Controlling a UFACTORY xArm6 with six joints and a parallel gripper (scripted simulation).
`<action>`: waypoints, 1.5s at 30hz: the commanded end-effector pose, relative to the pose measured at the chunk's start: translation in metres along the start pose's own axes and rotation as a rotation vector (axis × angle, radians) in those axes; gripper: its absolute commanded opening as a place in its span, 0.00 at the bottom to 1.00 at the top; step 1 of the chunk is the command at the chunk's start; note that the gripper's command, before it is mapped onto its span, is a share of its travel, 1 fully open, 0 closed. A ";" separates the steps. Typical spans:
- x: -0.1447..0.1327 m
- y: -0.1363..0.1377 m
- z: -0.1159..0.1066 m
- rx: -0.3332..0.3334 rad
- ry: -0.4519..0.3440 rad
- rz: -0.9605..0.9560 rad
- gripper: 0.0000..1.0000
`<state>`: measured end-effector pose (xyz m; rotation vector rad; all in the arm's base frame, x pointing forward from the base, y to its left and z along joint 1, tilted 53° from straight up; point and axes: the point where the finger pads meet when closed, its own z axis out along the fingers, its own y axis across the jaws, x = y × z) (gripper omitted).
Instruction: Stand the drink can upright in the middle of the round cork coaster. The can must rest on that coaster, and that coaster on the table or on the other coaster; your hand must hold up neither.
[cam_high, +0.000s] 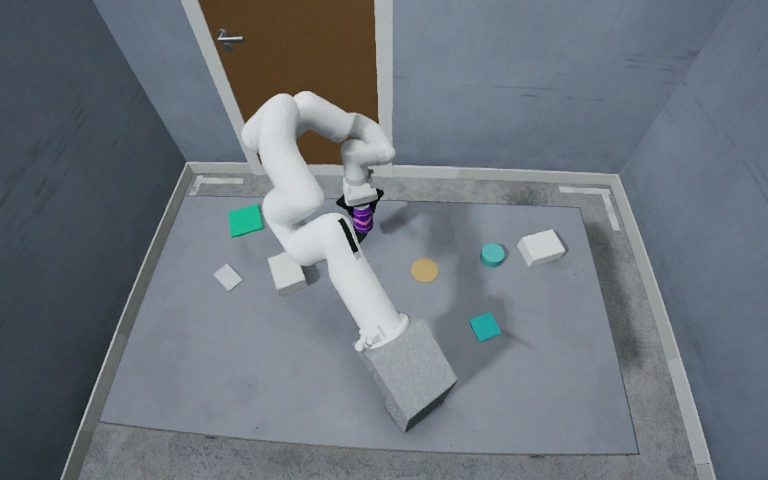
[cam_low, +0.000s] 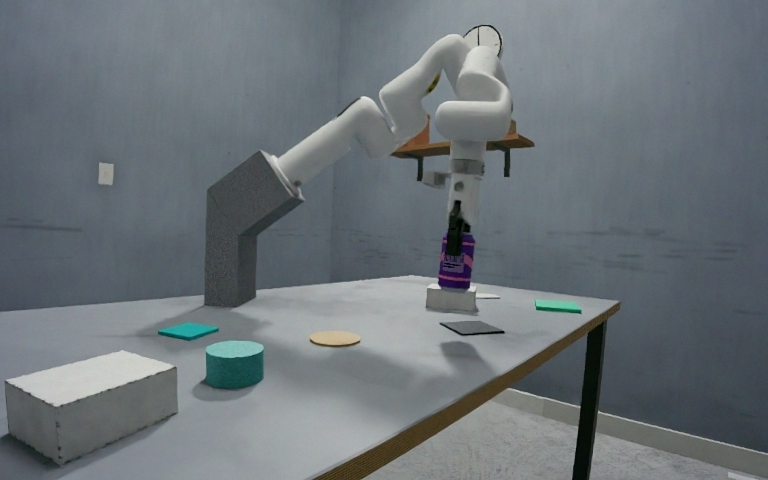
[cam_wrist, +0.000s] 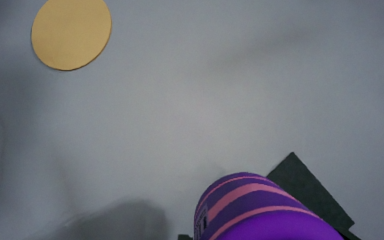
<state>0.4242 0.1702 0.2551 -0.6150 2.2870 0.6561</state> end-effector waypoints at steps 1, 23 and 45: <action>0.014 -0.023 0.004 -0.002 0.008 -0.006 0.00; 0.090 -0.106 0.009 -0.016 0.026 -0.004 0.00; 0.159 -0.158 0.004 -0.021 -0.022 0.005 0.00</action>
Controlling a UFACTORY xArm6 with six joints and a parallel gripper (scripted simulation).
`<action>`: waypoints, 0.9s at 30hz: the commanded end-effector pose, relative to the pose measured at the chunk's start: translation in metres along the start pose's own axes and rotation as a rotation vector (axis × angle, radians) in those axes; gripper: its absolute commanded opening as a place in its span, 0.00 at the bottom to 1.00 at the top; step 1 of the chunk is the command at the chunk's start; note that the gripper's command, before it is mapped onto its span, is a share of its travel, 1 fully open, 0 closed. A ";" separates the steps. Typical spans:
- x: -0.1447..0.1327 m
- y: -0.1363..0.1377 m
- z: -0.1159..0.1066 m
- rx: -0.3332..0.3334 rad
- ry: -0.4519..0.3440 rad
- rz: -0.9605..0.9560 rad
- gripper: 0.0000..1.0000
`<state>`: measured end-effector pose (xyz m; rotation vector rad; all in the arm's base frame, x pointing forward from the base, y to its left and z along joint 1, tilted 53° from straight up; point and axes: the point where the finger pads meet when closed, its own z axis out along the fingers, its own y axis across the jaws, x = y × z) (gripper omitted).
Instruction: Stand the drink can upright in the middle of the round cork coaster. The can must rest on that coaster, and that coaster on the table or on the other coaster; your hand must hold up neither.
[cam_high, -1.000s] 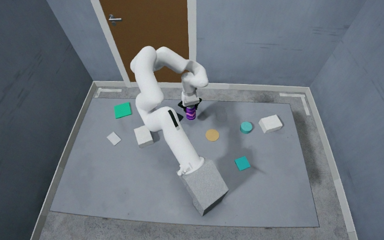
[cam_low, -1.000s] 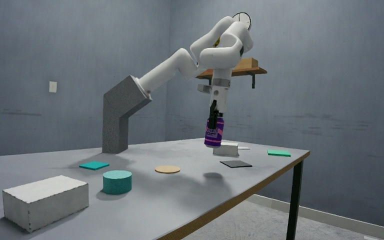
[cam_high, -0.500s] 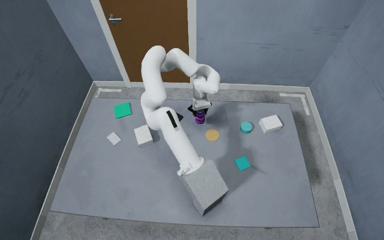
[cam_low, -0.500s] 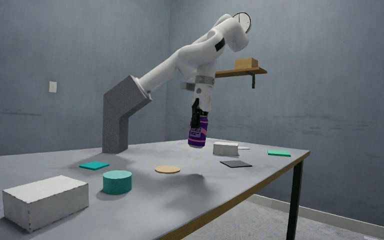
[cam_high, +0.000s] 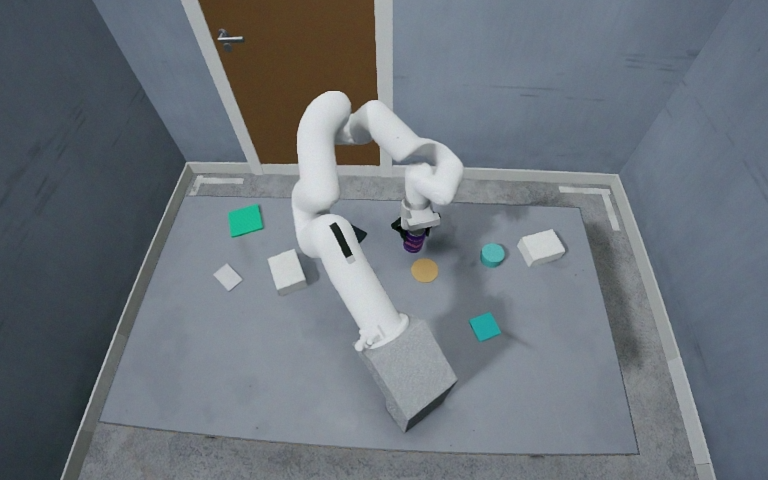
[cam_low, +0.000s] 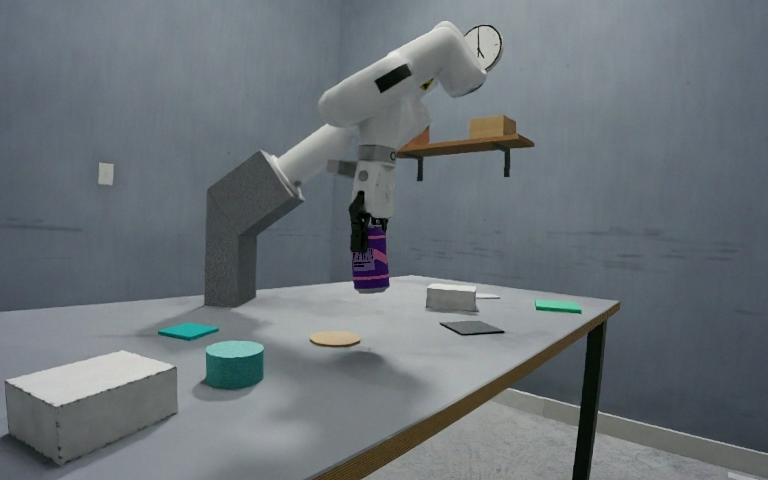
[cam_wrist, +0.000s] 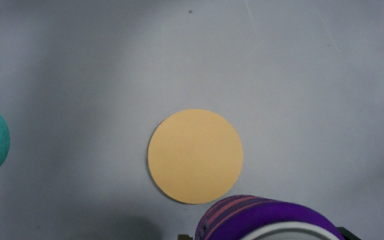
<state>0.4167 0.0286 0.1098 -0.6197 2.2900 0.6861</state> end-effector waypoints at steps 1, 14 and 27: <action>0.019 -0.015 -0.003 0.002 -0.030 -0.002 0.00; 0.040 -0.027 -0.006 0.006 -0.054 0.000 0.00; 0.048 -0.031 -0.007 0.009 -0.065 0.001 0.00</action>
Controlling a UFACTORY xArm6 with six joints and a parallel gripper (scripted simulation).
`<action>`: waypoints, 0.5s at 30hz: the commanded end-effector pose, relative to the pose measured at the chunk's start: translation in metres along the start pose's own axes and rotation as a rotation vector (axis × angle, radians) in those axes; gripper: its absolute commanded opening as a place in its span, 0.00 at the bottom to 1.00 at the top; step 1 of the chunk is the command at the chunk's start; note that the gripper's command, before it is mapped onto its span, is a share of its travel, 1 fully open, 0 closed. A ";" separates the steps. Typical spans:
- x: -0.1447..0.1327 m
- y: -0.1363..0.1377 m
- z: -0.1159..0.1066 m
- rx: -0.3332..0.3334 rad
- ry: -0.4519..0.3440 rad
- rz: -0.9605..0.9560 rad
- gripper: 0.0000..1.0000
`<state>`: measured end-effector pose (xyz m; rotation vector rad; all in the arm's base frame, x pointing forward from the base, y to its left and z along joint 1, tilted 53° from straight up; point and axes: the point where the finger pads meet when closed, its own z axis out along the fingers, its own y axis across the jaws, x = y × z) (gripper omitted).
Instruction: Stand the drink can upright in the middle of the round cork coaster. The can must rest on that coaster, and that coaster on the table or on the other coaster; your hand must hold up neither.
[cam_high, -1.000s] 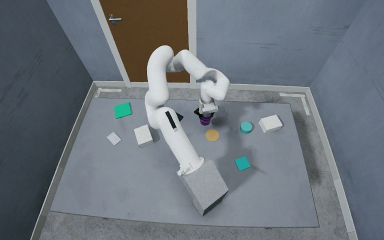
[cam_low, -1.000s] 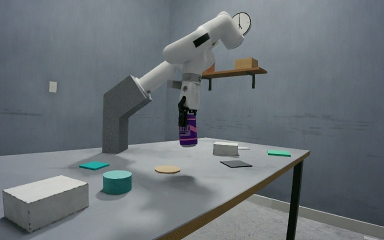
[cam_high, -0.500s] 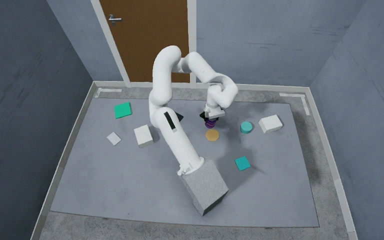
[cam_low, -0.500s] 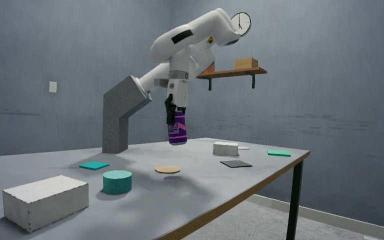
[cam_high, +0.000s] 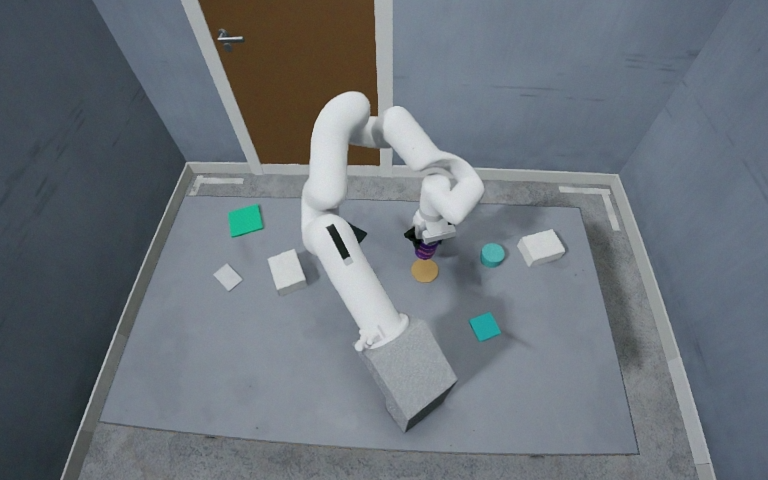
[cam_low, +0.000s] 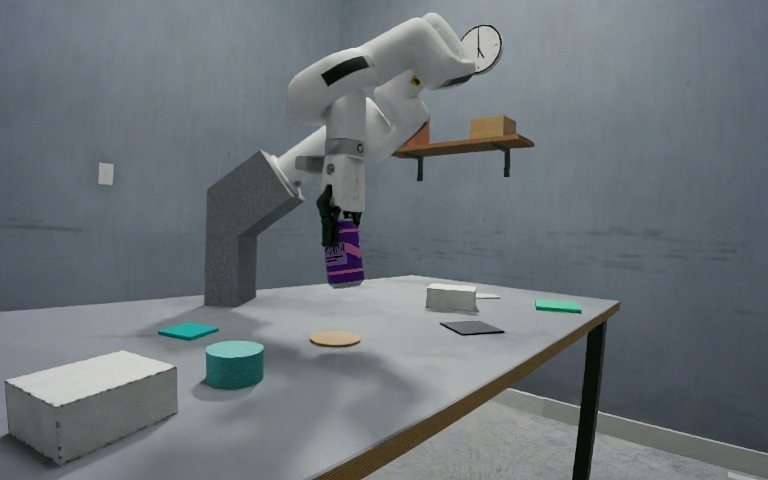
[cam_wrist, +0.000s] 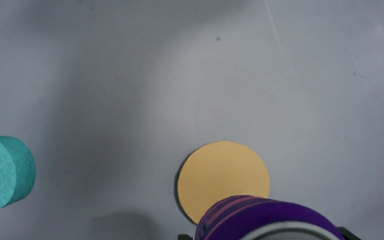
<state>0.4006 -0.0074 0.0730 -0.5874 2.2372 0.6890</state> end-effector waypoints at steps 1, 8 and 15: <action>0.003 -0.002 -0.001 0.003 -0.006 0.000 0.00; 0.003 -0.003 -0.001 0.003 -0.007 0.000 0.00; 0.002 -0.003 0.019 0.002 -0.009 -0.001 0.00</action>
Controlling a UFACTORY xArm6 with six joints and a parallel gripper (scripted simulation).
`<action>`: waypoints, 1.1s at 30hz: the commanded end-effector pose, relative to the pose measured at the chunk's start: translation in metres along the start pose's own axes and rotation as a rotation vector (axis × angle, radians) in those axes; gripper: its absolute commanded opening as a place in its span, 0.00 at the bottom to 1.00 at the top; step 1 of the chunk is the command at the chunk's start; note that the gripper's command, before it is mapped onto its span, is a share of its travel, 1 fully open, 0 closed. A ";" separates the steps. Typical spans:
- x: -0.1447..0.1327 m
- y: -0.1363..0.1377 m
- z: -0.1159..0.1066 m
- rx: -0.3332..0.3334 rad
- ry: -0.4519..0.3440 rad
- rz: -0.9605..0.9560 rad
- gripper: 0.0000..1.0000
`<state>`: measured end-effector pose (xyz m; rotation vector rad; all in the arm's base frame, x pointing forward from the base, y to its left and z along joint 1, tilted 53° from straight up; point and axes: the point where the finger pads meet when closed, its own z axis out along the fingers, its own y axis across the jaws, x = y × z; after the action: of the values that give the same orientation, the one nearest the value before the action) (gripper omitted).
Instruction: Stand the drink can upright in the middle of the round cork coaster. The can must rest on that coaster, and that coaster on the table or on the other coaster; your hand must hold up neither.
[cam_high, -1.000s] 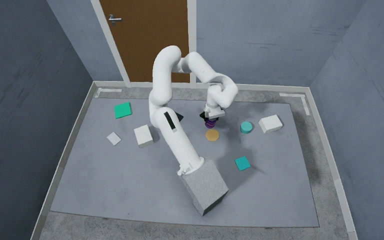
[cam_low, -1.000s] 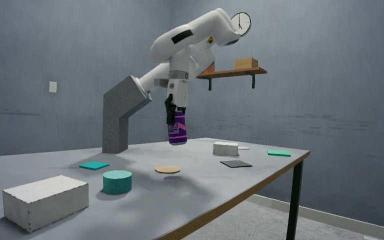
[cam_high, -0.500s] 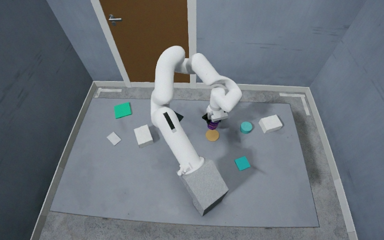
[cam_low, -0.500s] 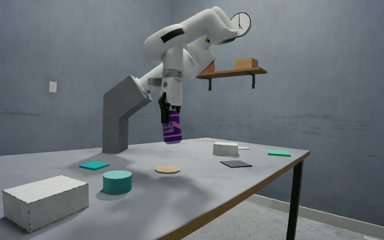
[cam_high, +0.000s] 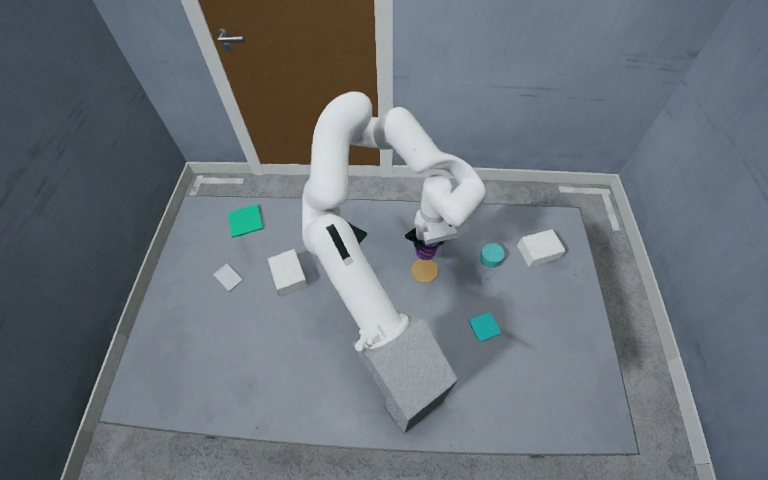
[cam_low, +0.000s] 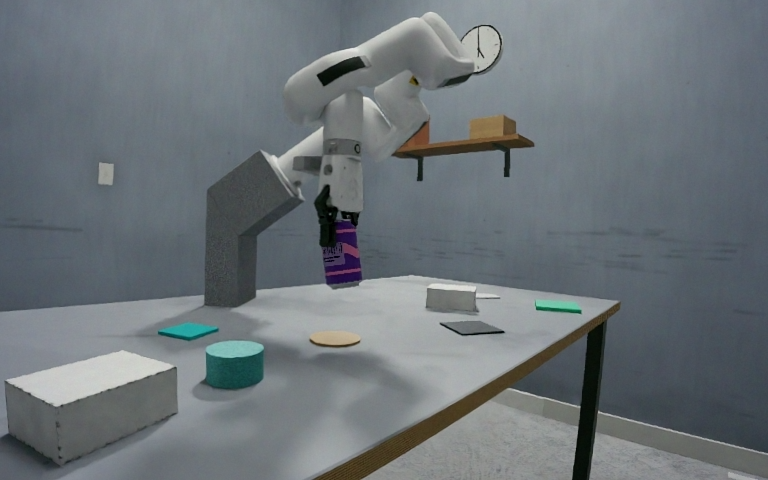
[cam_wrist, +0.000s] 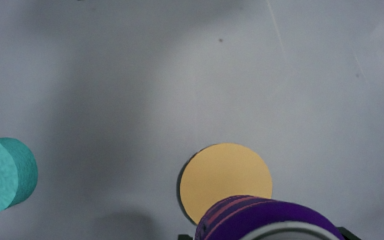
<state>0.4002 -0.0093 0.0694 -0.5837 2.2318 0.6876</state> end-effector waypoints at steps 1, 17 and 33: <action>-0.001 -0.001 0.029 0.001 -0.002 0.000 0.00; 0.000 -0.001 0.086 0.001 -0.001 0.000 0.00; 0.000 -0.001 0.097 0.001 0.000 0.000 0.00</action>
<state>0.4485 0.0503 0.0125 -0.5834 2.2304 0.6887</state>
